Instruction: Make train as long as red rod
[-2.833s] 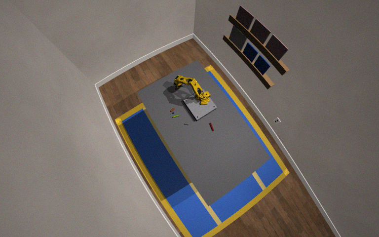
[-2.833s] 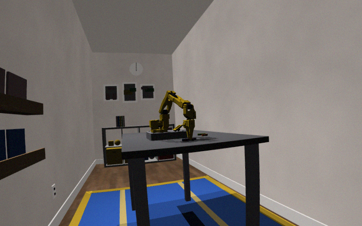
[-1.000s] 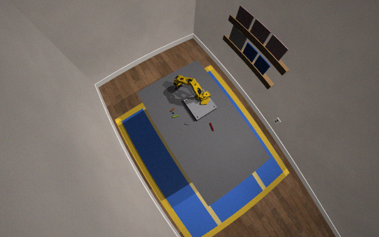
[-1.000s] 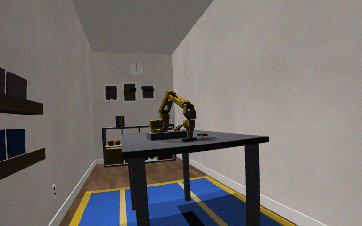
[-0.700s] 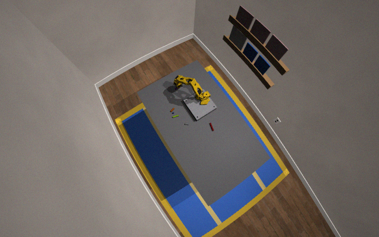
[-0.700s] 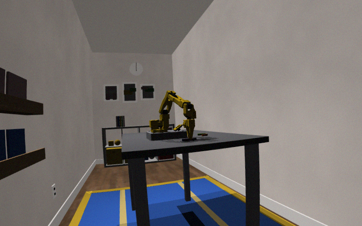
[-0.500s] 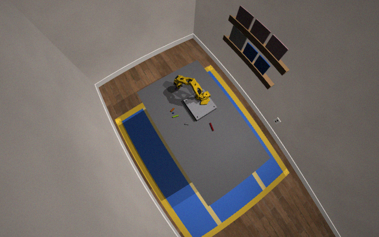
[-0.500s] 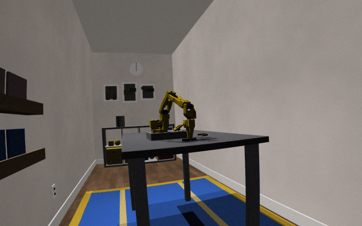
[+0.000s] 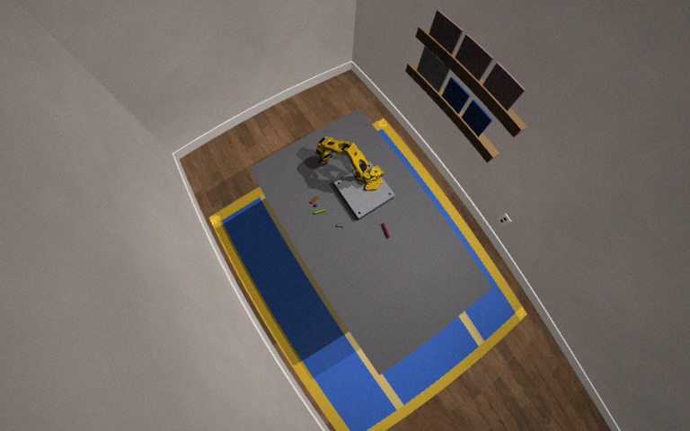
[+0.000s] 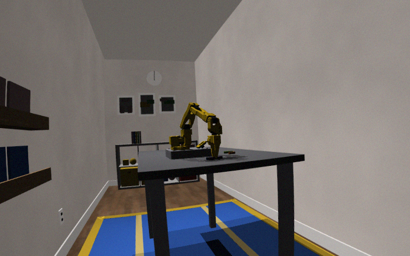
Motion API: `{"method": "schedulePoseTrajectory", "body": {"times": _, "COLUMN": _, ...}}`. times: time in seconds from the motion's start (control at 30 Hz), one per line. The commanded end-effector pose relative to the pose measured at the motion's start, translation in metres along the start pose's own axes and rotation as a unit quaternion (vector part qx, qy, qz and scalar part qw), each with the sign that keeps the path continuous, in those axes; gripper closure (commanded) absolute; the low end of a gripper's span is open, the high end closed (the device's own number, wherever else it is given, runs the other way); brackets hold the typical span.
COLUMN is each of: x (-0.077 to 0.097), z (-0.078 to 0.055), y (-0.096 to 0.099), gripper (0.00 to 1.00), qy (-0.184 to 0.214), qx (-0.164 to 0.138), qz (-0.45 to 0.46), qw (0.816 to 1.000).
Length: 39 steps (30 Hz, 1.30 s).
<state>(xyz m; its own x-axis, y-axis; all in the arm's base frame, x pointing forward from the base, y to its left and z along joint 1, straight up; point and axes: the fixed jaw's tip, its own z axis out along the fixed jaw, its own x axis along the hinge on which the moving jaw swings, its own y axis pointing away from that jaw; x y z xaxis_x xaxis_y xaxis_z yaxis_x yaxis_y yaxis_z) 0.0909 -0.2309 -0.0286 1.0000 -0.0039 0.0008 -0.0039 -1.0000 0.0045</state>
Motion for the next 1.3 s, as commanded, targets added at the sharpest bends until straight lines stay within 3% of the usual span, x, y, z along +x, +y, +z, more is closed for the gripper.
{"method": "schedulePoseTrajectory", "body": {"times": 0.0, "x": -0.0003, "z": -0.0039, "y": 0.0025, "gripper": 0.83, "qy": 0.003, "qx": -0.005, "qz": -0.002, "qw": 1.0}}
{"method": "schedulePoseTrajectory", "body": {"times": 1.27, "x": -0.0004, "z": -0.007, "y": 0.0104, "gripper": 0.83, "qy": 0.003, "qx": -0.005, "qz": -0.002, "qw": 1.0}}
